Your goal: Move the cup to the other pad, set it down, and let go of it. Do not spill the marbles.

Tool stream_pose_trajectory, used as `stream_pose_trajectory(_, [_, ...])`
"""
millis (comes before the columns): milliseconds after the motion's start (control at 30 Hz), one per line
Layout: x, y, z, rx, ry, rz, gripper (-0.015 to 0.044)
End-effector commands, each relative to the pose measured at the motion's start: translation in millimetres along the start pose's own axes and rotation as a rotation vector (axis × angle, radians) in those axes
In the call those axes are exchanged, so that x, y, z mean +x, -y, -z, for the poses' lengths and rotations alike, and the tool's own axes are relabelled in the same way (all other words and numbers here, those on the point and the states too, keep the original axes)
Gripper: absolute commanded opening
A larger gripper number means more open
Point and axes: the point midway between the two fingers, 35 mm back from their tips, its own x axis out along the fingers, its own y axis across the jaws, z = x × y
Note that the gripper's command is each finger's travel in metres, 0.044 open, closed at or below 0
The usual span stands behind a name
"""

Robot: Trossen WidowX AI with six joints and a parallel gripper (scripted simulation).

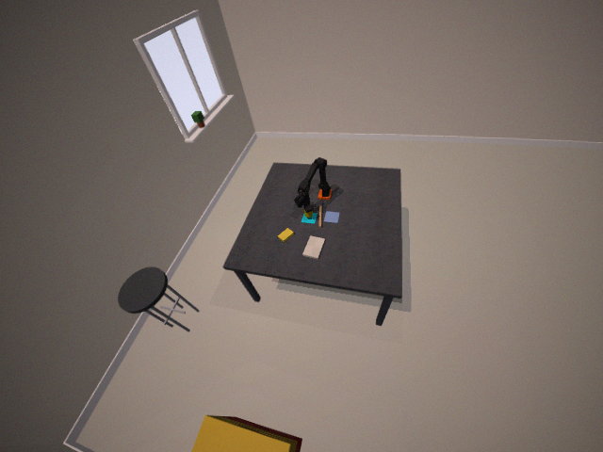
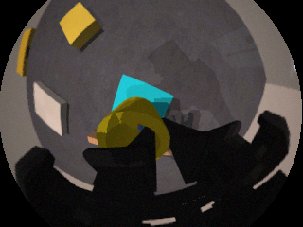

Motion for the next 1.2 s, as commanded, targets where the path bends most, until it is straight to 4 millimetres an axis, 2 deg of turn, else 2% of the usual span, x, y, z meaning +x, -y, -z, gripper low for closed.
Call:
stream_pose_trajectory(0, [8.4, 1.1, 1.8, -0.004, -0.011, 0.005, 0.0])
stream_pose_trajectory(567, [31.0, 2.0, 2.5, -0.004, -0.011, 0.005, 0.0])
stream_pose_trajectory(1100, [28.3, 1.2, 0.8, 0.0, -0.003, 0.003, 0.0])
stream_pose_trajectory(1167, [28.3, 1.2, 0.8, 0.0, -0.003, 0.003, 0.0052])
